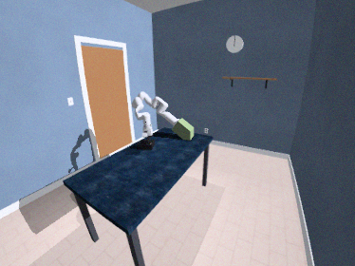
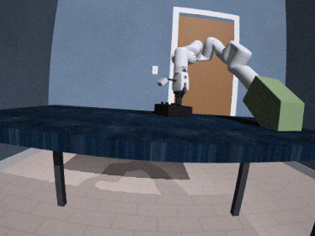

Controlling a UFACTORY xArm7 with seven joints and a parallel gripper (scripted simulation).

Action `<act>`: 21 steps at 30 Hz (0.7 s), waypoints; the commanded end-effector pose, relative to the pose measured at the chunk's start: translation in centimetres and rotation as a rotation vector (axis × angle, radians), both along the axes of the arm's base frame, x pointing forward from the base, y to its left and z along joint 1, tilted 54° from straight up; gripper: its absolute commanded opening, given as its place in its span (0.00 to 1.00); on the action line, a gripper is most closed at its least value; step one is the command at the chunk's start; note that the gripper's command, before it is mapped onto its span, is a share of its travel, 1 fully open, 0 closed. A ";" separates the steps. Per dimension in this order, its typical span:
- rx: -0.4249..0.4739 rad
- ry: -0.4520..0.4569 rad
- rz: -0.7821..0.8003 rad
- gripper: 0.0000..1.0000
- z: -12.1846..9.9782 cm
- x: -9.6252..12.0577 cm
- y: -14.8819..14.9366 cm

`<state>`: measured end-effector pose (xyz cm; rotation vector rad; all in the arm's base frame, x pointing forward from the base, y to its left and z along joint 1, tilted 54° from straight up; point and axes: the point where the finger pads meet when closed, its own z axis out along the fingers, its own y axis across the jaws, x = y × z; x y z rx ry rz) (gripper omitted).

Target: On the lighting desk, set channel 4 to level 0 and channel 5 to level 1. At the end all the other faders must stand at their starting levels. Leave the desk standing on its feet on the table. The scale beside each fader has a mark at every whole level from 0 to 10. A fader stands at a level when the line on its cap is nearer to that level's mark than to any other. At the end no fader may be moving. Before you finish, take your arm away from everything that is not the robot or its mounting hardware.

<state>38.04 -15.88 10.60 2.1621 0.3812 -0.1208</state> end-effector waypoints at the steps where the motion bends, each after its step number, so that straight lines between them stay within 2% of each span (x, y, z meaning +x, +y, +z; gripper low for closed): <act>1: 0.001 -0.002 0.004 0.00 0.0 0.2 0.2; 21: 0.001 -0.002 0.004 0.00 -0.2 1.1 0.4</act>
